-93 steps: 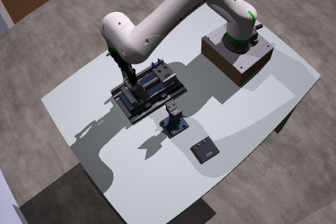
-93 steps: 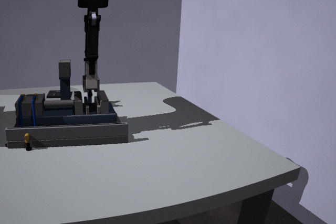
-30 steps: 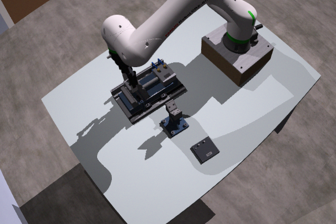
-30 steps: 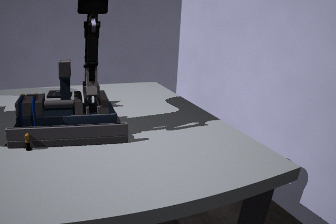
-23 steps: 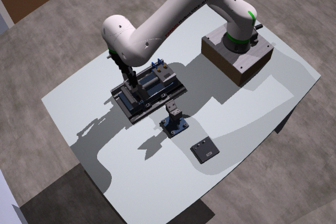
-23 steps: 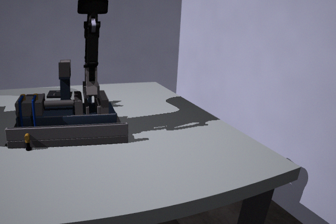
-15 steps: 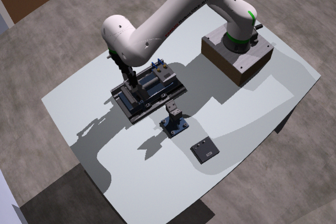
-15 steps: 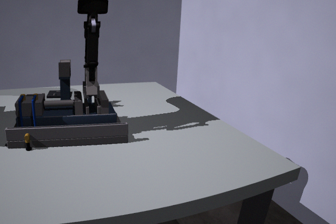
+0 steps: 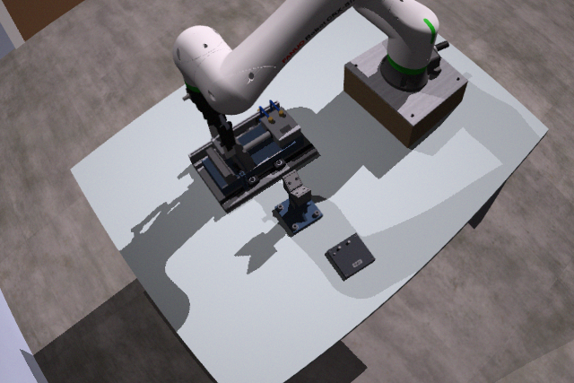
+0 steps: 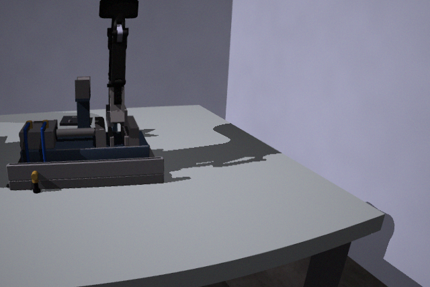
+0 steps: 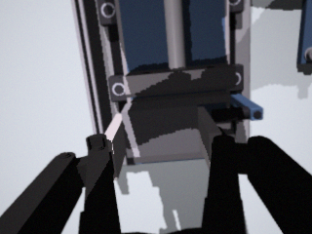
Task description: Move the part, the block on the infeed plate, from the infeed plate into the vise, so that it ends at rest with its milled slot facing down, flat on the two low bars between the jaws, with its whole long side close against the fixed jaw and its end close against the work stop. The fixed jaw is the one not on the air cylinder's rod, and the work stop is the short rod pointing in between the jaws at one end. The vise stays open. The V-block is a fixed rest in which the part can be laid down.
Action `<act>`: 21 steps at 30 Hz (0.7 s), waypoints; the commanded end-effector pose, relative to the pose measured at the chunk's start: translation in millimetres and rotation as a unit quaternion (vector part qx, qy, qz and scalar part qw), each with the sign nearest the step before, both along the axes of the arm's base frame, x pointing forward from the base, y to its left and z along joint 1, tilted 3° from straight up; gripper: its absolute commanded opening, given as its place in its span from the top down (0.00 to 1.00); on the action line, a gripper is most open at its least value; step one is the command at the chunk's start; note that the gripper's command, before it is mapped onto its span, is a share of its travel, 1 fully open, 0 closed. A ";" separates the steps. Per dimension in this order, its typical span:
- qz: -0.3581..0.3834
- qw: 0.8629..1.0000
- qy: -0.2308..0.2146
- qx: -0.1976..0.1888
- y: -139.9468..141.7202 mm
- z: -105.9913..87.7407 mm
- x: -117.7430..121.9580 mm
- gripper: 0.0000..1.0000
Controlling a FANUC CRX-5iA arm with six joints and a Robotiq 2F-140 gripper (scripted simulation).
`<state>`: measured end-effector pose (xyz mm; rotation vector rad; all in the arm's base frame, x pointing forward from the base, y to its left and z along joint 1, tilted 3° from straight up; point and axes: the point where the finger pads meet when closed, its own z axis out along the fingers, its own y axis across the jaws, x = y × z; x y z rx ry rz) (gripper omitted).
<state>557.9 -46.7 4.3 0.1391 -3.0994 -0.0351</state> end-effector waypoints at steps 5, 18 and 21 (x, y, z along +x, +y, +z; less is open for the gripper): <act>0.000 1.000 0.000 0.000 0.0 -1.2 0.1 1.00; 0.000 1.000 0.000 0.000 0.1 -4.6 0.0 1.00; 0.000 1.000 0.000 0.000 0.1 -5.8 0.0 1.00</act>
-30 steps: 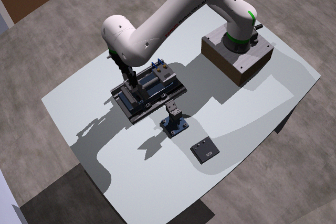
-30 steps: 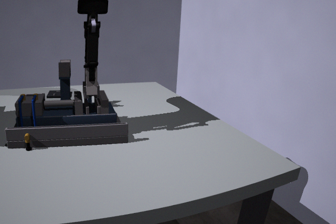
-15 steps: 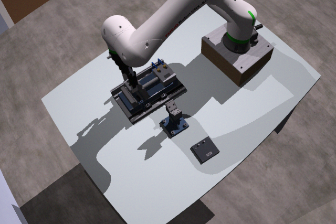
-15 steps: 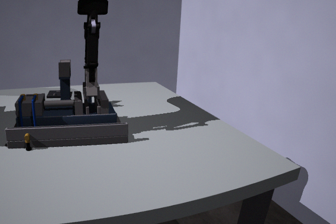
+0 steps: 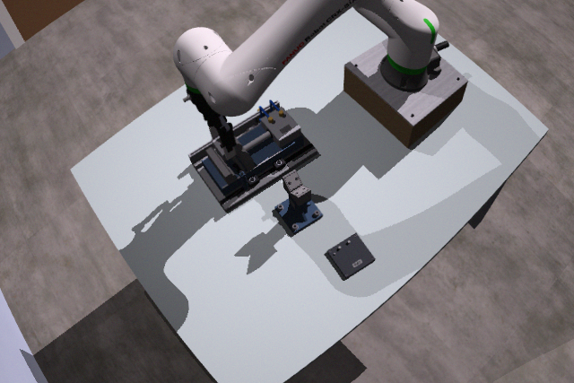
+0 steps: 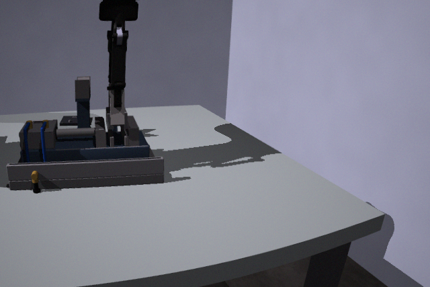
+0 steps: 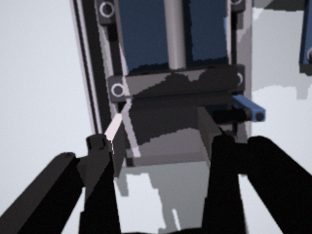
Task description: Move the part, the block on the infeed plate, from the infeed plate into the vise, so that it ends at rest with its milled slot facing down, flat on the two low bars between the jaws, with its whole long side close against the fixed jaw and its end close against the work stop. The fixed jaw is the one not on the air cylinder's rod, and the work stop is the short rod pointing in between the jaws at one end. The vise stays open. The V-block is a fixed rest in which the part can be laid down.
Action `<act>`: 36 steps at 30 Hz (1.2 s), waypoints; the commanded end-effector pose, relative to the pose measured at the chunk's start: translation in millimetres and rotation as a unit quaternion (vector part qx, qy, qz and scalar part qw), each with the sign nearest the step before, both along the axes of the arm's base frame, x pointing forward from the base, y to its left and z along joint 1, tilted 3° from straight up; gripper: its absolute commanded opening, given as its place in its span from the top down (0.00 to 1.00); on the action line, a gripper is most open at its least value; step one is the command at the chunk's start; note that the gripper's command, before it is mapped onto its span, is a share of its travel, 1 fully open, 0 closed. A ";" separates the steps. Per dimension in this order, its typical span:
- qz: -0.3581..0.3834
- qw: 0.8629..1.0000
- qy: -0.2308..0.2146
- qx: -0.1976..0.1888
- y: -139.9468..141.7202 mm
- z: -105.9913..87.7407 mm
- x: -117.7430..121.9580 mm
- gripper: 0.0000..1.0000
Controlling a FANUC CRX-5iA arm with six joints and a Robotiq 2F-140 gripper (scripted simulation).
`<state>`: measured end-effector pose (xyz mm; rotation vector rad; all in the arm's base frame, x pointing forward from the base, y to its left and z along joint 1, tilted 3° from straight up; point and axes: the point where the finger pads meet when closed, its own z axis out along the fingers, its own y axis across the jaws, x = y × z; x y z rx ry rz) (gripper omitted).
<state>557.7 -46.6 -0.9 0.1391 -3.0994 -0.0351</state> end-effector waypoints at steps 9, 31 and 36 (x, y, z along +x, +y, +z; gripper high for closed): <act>0.000 1.000 0.000 0.000 0.0 -3.4 0.1 1.00; 0.000 1.000 0.000 0.000 0.2 -10.6 -0.2 1.00; 0.000 1.000 0.000 0.000 0.2 -11.7 -0.3 1.00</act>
